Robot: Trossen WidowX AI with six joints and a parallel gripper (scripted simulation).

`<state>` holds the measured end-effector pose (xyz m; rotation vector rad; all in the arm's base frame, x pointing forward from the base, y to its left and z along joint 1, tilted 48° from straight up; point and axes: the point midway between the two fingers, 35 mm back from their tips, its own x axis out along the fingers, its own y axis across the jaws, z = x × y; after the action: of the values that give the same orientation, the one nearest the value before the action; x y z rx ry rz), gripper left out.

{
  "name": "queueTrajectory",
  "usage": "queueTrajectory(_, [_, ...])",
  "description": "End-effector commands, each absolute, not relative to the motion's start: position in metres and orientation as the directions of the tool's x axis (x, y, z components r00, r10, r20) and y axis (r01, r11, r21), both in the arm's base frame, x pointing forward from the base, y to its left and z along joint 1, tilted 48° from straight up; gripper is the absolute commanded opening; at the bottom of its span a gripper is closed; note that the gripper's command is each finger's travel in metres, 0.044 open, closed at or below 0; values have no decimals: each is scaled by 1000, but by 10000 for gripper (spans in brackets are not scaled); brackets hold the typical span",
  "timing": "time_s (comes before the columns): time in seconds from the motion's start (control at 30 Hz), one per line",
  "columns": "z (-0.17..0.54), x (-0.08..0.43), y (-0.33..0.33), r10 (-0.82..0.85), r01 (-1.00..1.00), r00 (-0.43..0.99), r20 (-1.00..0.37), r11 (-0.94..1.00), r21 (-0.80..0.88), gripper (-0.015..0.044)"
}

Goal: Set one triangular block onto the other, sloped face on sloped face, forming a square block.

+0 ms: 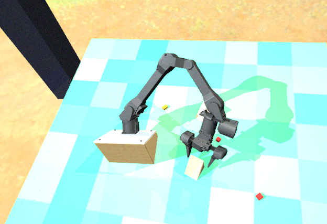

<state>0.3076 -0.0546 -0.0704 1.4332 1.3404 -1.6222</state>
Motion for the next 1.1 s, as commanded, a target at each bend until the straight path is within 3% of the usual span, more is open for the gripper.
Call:
queueTrajectory(0.0, [-78,304,-53,187,897,-252,-949,-324,-302,440])
queueTrajectory(0.53, [-99,295,-48,187,897,-253,-949,-323,-302,440])
queueTrajectory(0.77, [-99,295,-48,187,897,-253,-949,-323,-302,256])
queueTrajectory(0.97, [-99,295,-48,187,897,-253,-949,-323,-302,216])
queueTrajectory(1.07, [-99,295,-48,187,897,-253,-949,-323,-302,138])
